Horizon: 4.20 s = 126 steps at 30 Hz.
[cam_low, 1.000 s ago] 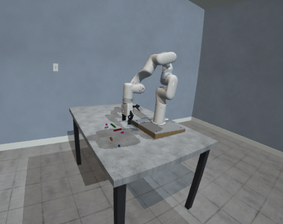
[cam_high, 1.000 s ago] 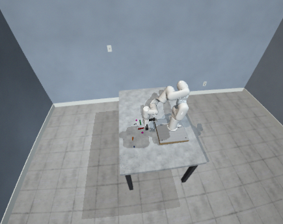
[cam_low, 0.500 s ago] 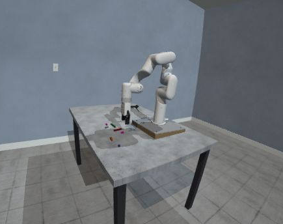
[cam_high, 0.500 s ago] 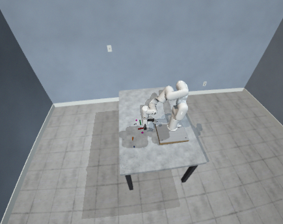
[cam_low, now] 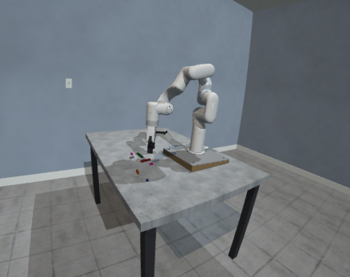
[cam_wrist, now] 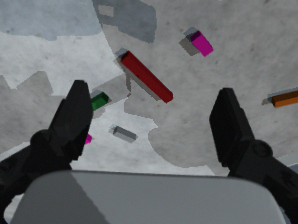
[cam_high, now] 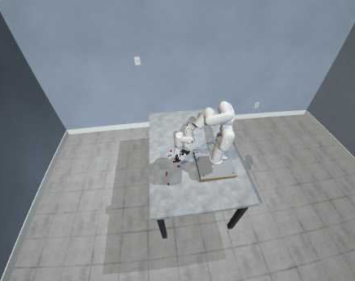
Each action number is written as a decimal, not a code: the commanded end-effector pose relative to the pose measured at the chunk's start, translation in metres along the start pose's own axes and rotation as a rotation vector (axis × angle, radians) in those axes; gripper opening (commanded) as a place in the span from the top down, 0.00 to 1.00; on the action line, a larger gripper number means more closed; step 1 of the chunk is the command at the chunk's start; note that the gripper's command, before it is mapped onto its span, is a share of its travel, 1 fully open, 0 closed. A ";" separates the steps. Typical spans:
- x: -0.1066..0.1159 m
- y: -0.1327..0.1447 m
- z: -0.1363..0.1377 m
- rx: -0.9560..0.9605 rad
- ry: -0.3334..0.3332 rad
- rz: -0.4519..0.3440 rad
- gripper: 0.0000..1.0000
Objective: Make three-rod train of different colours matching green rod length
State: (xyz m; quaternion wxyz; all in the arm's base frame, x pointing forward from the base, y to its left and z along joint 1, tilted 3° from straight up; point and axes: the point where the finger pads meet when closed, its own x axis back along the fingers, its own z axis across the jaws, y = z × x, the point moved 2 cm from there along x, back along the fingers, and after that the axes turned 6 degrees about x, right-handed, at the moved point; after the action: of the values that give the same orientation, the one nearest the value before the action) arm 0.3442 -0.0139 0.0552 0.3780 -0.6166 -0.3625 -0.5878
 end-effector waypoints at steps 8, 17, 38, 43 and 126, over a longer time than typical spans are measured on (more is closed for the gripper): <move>0.001 0.022 0.002 -0.370 -0.014 -0.009 0.00; 0.000 0.036 0.002 -0.615 -0.013 -0.011 0.00; -0.001 0.056 0.001 -0.966 -0.011 -0.014 0.00; -0.001 0.056 0.001 -0.966 -0.011 -0.014 0.00; -0.001 0.062 -0.009 -0.736 -0.013 -0.012 0.00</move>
State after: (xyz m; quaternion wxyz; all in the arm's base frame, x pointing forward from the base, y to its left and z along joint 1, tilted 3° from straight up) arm 0.3933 -0.0427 0.0507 0.0731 -0.7213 -0.0870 -0.6832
